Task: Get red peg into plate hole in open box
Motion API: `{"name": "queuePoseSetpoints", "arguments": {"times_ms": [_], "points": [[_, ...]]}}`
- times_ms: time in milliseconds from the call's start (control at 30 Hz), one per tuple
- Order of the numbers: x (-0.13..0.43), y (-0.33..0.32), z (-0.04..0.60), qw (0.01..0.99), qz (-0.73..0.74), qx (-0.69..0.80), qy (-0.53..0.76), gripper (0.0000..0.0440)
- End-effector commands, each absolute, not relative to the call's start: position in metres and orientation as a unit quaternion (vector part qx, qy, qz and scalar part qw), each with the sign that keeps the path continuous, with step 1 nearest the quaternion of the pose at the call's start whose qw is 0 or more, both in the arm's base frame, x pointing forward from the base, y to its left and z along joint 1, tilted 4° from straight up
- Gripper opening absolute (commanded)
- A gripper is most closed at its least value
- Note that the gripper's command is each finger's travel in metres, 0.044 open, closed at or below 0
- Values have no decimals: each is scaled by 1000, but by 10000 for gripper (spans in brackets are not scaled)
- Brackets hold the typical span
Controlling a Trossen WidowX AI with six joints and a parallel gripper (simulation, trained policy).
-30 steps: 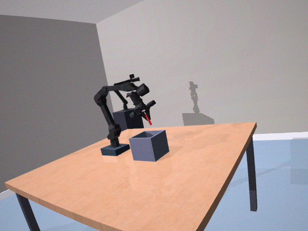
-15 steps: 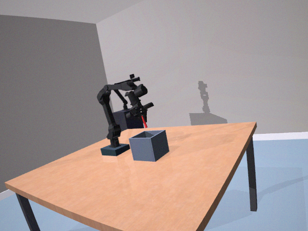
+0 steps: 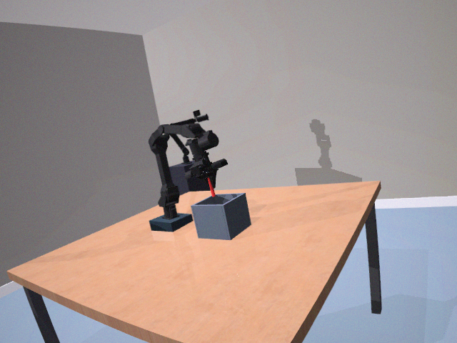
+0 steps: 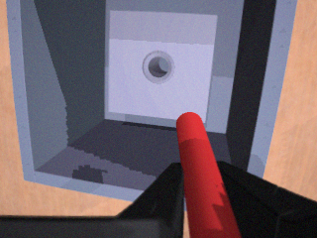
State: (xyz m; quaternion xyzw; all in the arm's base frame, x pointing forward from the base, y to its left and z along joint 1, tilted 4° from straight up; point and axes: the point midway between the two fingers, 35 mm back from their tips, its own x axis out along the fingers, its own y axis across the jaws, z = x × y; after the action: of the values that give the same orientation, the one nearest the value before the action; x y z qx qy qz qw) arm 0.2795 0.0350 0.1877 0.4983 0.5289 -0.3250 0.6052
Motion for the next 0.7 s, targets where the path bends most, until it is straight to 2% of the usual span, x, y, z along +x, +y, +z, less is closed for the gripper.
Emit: {"name": "queuePoseSetpoints", "arguments": {"times_ms": [0,667], "points": [[284,31,183,600,-327,496,535,0],[312,22,132,577,-323,490,569,0]]}}
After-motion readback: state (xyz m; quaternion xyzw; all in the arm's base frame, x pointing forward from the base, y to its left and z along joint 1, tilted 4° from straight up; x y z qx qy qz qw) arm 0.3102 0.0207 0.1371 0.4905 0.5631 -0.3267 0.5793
